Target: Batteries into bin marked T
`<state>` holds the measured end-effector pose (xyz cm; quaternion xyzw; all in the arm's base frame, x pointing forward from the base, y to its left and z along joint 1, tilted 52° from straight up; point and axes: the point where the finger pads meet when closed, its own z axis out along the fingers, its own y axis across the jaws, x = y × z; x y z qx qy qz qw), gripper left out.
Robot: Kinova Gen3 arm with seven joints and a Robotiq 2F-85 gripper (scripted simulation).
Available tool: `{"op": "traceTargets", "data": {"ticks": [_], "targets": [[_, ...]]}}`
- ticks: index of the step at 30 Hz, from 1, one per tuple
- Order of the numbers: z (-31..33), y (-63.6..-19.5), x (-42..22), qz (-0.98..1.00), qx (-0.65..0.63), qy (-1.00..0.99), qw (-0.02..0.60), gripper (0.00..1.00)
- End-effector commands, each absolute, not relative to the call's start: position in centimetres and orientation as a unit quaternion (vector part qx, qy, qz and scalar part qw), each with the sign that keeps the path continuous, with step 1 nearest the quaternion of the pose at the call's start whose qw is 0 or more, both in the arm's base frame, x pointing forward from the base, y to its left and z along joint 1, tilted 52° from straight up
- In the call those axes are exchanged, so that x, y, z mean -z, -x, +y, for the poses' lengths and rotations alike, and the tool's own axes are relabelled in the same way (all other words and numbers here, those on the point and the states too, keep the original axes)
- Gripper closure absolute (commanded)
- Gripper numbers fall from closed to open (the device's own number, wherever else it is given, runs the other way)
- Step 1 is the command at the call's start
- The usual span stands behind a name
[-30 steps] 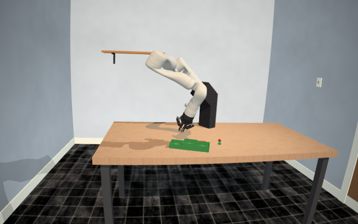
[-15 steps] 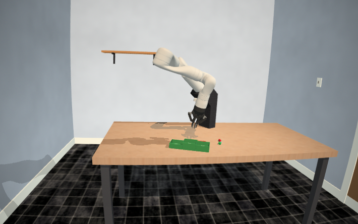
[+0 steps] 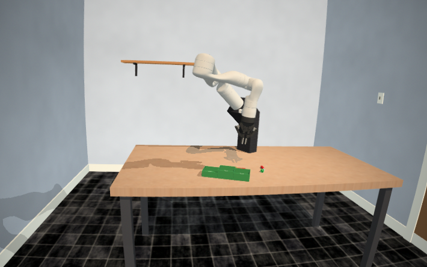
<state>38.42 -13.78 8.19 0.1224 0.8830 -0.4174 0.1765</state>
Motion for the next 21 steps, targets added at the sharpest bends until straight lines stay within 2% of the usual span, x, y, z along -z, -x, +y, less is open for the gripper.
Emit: {"op": "traceTargets", "data": {"ticks": [1, 9, 21], "targets": [[-11.6, -38.1, -7.7, 0.891, 0.403, -0.088, 0.189, 0.91], [-8.0, -36.7, -6.9, 0.897, 0.388, -0.067, 0.199, 0.91], [-8.0, -36.7, -6.9, 0.897, 0.388, -0.067, 0.199, 0.91]]}}
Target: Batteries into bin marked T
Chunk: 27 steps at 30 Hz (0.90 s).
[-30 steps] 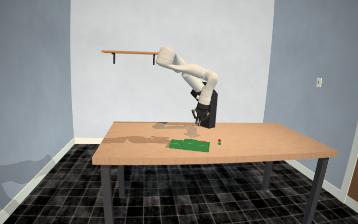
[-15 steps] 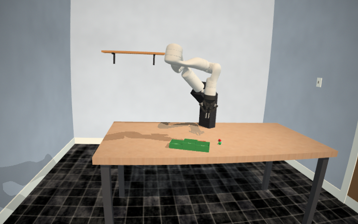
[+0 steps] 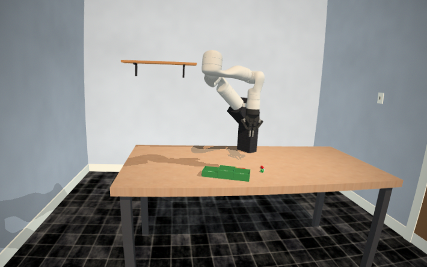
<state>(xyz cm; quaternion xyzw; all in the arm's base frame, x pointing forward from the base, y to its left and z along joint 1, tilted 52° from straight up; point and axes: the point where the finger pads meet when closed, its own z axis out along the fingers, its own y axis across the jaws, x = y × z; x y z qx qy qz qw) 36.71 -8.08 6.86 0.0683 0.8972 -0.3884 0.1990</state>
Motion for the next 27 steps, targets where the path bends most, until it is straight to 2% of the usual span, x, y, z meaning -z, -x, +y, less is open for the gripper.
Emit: {"op": "traceTargets", "data": {"ticks": [1, 3, 12, 16, 18, 27], "targets": [[-8.0, -36.7, -6.9, 0.897, 0.388, -0.067, 0.199, 0.91], [-8.0, -36.7, -6.9, 0.897, 0.388, -0.067, 0.199, 0.91], [-15.0, -37.2, -9.4, 0.890, 0.422, 0.131, 0.110, 0.91], [-16.6, -37.3, -10.0, 0.885, 0.426, 0.163, 0.098, 0.91], [-18.2, -37.4, -10.5, 0.872, 0.431, 0.220, 0.067, 0.91], [-25.2, -37.9, -13.1, 0.829, 0.439, 0.347, 0.018, 0.91]]}}
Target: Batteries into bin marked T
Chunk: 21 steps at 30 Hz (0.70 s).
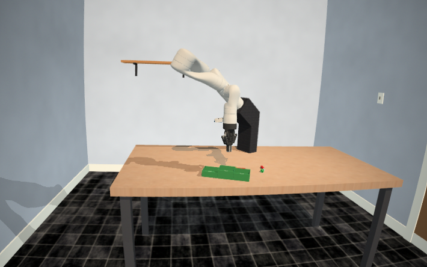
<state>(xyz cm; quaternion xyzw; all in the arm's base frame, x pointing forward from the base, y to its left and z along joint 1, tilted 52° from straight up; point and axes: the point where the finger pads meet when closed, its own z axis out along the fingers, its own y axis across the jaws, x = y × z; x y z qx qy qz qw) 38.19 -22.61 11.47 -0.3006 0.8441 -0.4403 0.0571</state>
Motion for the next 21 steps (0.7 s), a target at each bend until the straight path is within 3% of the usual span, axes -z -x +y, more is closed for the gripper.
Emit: {"op": "traceTargets", "data": {"ticks": [1, 11, 21], "targets": [[-26.0, -38.0, -13.4, 0.823, 0.439, 0.361, 0.012, 0.91], [-32.0, -38.4, -15.5, 0.754, 0.437, 0.488, -0.055, 0.91], [-32.0, -38.4, -15.5, 0.657, 0.420, 0.610, -0.141, 0.91]]}}
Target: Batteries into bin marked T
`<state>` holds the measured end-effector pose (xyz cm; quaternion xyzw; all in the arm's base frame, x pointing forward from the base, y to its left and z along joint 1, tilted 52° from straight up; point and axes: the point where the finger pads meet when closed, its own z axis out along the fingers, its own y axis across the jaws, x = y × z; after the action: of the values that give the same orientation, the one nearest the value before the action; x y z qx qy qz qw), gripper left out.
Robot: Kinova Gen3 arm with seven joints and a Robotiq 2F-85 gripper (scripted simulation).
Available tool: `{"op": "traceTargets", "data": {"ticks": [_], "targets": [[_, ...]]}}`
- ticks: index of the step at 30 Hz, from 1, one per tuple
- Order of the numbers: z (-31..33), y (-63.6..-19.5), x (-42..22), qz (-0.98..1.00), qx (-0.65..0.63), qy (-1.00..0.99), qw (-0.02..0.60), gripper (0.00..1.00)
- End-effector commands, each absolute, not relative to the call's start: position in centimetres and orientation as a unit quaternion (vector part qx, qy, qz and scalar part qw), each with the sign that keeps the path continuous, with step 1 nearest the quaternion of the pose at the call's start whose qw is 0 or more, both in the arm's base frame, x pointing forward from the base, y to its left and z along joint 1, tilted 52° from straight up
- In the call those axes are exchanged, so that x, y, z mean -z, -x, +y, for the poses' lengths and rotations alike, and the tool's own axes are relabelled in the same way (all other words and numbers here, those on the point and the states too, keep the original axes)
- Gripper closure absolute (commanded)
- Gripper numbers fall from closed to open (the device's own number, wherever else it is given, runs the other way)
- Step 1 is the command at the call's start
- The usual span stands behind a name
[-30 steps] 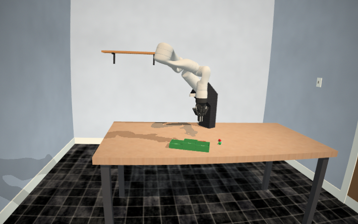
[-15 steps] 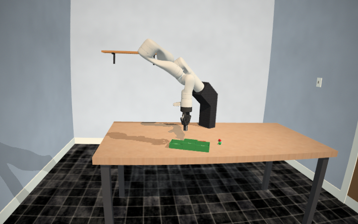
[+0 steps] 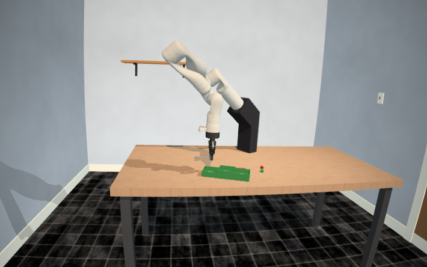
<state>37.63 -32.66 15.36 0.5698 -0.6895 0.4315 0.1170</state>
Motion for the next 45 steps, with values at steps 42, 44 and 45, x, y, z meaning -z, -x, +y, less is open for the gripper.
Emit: {"op": "traceTargets", "data": {"ticks": [42, 44, 45], "targets": [[-32.5, -38.6, -15.0, -0.195, -0.253, -0.878, 0.356, 0.91], [-32.9, -38.8, -14.7, -0.195, -0.253, -0.878, 0.356, 0.91], [-33.1, -38.9, -14.5, -0.195, -0.253, -0.878, 0.356, 0.91]]}}
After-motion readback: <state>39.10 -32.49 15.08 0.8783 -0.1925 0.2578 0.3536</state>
